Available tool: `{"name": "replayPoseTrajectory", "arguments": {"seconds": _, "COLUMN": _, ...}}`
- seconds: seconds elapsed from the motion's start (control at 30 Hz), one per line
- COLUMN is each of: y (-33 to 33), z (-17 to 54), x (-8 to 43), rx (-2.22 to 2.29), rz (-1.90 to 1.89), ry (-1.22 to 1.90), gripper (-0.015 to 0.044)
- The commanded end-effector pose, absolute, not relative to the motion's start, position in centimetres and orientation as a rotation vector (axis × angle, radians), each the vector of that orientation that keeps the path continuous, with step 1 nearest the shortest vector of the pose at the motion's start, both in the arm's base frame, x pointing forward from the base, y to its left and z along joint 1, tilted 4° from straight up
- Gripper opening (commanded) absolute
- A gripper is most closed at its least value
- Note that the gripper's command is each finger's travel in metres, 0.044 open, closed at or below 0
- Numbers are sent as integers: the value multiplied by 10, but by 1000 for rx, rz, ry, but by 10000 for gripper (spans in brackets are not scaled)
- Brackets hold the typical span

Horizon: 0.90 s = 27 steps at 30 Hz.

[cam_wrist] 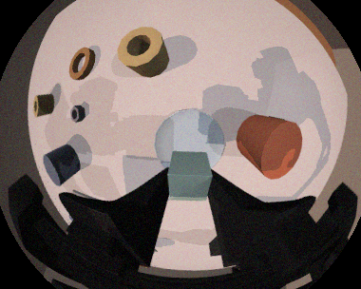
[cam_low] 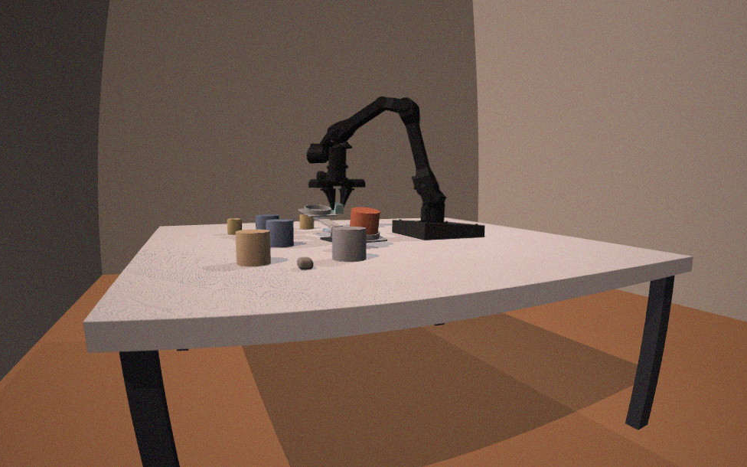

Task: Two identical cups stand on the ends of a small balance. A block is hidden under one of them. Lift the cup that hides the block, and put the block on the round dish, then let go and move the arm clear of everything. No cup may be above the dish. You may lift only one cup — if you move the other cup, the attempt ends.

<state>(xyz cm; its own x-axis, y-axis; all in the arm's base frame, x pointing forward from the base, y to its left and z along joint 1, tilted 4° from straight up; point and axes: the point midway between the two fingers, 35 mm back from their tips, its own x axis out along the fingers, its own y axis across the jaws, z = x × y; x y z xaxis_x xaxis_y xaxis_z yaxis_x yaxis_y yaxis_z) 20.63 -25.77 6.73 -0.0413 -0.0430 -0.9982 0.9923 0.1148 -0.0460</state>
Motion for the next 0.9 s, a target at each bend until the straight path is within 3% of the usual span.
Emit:
{"name": "replayPoseTrajectory", "arguments": {"seconds": 0.0, "y": -260, "z": 59, "x": 204, "rx": 1066, "rz": -1173, "ry": 1256, "gripper": 0}}
{"name": "replayPoseTrajectory", "arguments": {"seconds": 0.87, "y": -262, "z": 11, "x": 202, "rx": 1066, "rz": -1173, "ry": 1257, "gripper": 0}}
